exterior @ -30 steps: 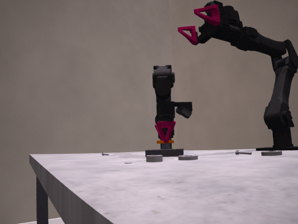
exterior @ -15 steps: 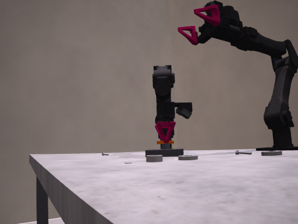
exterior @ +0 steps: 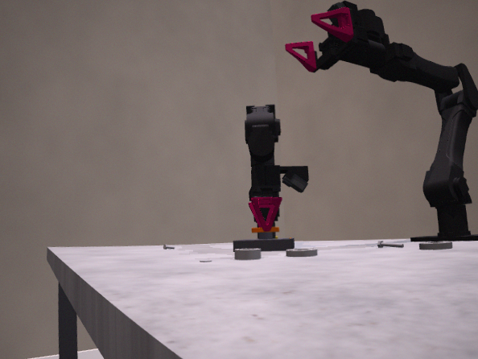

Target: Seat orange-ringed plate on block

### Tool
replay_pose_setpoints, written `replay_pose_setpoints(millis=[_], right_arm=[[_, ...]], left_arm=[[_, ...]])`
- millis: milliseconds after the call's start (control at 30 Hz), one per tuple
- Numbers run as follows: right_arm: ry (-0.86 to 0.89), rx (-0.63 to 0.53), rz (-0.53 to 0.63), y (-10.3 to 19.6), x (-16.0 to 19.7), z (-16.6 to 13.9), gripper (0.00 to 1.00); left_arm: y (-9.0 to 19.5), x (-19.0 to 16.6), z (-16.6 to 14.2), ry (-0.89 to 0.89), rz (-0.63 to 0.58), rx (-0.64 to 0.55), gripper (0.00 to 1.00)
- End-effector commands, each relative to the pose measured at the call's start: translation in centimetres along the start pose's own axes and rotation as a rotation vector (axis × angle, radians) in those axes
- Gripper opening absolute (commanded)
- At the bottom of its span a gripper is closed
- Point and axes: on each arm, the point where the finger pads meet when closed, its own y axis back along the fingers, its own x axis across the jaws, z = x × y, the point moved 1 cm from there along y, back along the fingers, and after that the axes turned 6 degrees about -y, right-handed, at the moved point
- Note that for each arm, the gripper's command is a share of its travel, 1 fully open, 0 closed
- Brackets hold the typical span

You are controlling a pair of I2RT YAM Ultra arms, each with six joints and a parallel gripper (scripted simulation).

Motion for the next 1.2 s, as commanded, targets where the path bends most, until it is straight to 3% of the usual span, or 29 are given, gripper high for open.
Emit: replay_pose_setpoints(millis=[0,33,233,333,433,500,567,700,733,1167], right_arm=[[0.006,-0.015,-0.032,0.3,-0.5,0.5,0.00],[0.006,-0.016,0.009,-1.1,0.2,0.5,0.00],[0.006,-0.016,0.000,-0.6,0.4,0.5,0.00],[0.007,-0.014,-0.073,1.0,-1.7,0.5,0.00],[0.007,-0.016,-0.011,-0.9,0.3,0.5,0.00],[0.007,-0.015,-0.024,-0.9,-0.7,0.5,0.00],[0.007,-0.016,-0.001,-1.2,0.5,0.6,0.00],[0.008,-0.015,-0.045,0.3,-1.2,0.5,0.00],[0.006,-0.015,-0.039,0.1,-0.9,0.5,0.79],[0.006,-0.015,-0.044,0.3,-1.0,0.5,0.79]], left_arm=[[0.1,0.0,0.1,0.006,0.002,0.002,1.00],[0.1,0.0,0.1,0.006,0.002,0.002,1.00],[0.1,0.0,0.1,0.006,0.002,0.002,1.00],[0.1,0.0,0.1,0.006,0.002,0.002,1.00],[0.1,0.0,0.1,0.006,0.002,0.002,1.00],[0.1,0.0,0.1,0.006,0.002,0.002,1.00],[0.1,0.0,0.1,0.006,0.002,0.002,1.00],[0.1,0.0,0.1,0.006,0.002,0.002,1.00],[0.1,0.0,0.1,0.006,0.002,0.002,1.00],[0.1,0.0,0.1,0.006,0.002,0.002,1.00]])
